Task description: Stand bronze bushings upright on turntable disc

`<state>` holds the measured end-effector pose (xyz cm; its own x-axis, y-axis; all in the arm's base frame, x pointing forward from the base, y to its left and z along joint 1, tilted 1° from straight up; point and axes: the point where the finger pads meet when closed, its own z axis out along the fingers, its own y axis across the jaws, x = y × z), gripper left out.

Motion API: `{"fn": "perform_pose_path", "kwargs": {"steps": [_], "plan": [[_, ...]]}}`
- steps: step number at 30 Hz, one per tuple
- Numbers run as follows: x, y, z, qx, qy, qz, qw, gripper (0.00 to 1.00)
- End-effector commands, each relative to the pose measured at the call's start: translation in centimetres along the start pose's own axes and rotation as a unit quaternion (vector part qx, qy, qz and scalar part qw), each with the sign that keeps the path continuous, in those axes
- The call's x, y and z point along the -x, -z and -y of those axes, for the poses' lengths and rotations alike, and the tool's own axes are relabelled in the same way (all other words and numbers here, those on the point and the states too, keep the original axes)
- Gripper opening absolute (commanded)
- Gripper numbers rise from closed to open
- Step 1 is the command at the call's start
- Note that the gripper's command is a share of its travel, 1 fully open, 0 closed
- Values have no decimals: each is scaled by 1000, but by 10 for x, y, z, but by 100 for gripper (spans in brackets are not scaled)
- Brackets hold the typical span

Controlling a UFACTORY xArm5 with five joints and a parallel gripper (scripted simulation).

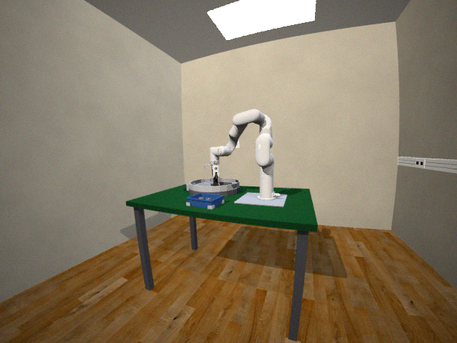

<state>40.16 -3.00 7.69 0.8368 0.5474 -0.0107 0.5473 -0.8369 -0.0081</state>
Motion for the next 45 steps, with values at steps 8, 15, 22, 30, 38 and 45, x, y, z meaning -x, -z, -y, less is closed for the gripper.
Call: {"fn": "perform_pose_path", "kwargs": {"steps": [8, 15, 22, 30, 38, 45], "plan": [[-1, 1, -1, 1, 0, -1, 1000, 42], [-1, 1, -1, 1, 0, -1, 1000, 42], [-1, 1, -1, 1, 0, -1, 1000, 42], [-1, 1, -1, 1, 0, -1, 1000, 42], [-1, 22, 0, 1, 0, -1, 1000, 42], [-1, 44, 0, 1, 0, -1, 1000, 42]]}}
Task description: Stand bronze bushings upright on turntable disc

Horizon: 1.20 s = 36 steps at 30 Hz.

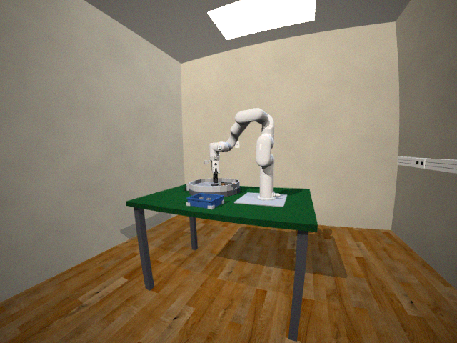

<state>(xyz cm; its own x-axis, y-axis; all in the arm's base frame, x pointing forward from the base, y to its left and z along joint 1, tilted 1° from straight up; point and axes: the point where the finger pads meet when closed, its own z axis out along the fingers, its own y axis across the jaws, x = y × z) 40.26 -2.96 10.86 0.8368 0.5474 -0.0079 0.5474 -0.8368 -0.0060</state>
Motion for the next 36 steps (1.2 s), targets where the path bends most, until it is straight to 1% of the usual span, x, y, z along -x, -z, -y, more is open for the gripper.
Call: {"fn": "perform_pose_path", "kwargs": {"steps": [1, 5, 17, 19, 20, 21, 23, 25, 31, 33, 34, 36], "plan": [[0, 16, 0, 0, 0, 0, 1000, 42], [0, 21, 0, 0, 0, 0, 1000, 42], [0, 21, 0, 0, 0, 0, 1000, 42], [-3, 21, 5, 0, 0, 0, 1000, 41], [-9, 21, 13, 0, 0, 0, 1000, 41], [-18, 20, 28, 0, 0, 0, 1000, 41], [-42, 20, 64, 1, 0, 1, 1000, 41], [-50, 20, 77, 1, 0, 2, 1000, 41], [-85, 19, 136, 3, 0, 3, 1000, 41], [-85, 19, 136, 3, 0, 3, 1000, 41], [-102, 19, 164, 3, 0, 3, 1000, 41], [-111, 19, 179, 3, 0, 3, 1000, 41]]}}
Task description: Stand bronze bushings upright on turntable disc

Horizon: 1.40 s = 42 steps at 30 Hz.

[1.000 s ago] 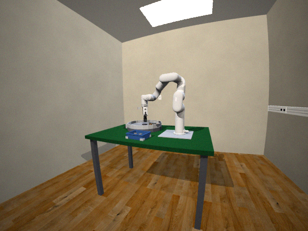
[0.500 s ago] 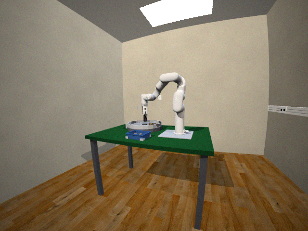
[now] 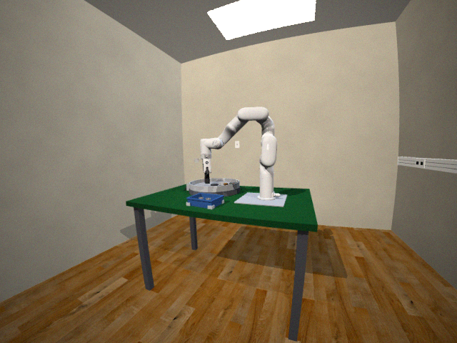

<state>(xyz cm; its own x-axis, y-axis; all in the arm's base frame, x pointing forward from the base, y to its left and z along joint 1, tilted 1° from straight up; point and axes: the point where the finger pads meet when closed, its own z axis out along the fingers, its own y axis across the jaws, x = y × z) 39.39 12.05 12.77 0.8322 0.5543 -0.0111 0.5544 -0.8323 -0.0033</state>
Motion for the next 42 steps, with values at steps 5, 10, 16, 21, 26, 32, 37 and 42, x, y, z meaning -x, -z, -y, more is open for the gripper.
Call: {"fn": "perform_pose_path", "kwargs": {"steps": [5, 10, 16, 21, 26, 32, 37, 42], "plan": [[-69, 0, 94, 2, -4, 1, 1000, 41], [-86, -1, 116, 2, -4, 1, 1000, 41], [-86, -1, 116, 2, -4, 1, 1000, 41], [-86, -1, 116, 2, -4, 1, 1000, 41], [-86, -1, 116, 2, -4, 1, 1000, 41], [-86, -1, 116, 2, -4, 1, 1000, 41], [-86, -1, 116, 2, -4, 1, 1000, 41], [-86, -1, 116, 2, -4, 1, 1000, 41]]}}
